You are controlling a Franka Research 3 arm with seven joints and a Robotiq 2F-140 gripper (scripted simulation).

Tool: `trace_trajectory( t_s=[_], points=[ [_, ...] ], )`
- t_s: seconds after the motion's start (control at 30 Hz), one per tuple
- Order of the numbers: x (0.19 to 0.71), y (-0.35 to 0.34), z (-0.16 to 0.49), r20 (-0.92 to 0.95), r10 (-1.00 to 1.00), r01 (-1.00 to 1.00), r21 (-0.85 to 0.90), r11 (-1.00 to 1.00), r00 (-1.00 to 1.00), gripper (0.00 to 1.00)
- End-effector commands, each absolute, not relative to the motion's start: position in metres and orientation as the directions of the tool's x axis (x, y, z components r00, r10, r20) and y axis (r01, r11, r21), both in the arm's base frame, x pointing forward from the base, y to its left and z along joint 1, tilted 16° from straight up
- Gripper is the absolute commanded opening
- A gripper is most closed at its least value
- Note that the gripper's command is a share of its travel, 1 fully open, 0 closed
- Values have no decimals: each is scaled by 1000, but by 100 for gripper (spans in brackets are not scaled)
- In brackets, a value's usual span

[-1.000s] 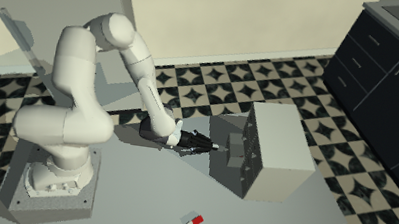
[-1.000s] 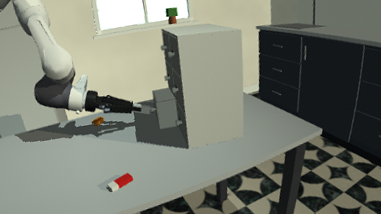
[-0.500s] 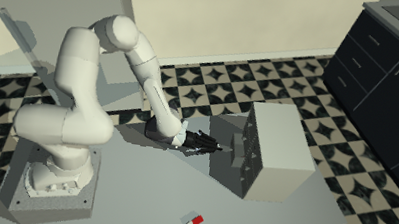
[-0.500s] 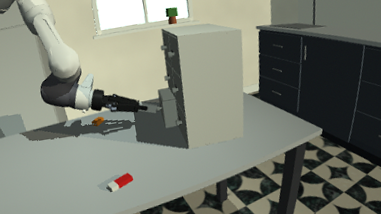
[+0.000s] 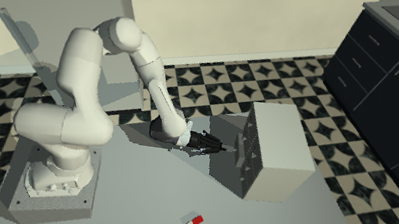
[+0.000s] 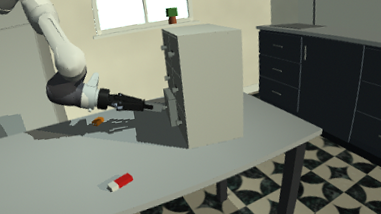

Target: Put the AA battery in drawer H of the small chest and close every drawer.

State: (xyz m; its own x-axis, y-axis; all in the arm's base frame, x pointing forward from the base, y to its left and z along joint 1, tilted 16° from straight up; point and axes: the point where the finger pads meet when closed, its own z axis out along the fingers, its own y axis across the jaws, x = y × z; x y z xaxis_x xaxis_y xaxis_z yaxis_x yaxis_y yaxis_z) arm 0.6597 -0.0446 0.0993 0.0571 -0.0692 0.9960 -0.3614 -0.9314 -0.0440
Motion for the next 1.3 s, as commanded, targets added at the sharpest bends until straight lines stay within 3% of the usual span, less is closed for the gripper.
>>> trace_trajectory(
  t_s=[0.0, 1.27],
  points=[
    [665, -47, 100, 996, -65, -361, -38, -932, 62, 0],
    [679, -53, 105, 996, -65, -361, -38, -932, 62, 0]
  ],
)
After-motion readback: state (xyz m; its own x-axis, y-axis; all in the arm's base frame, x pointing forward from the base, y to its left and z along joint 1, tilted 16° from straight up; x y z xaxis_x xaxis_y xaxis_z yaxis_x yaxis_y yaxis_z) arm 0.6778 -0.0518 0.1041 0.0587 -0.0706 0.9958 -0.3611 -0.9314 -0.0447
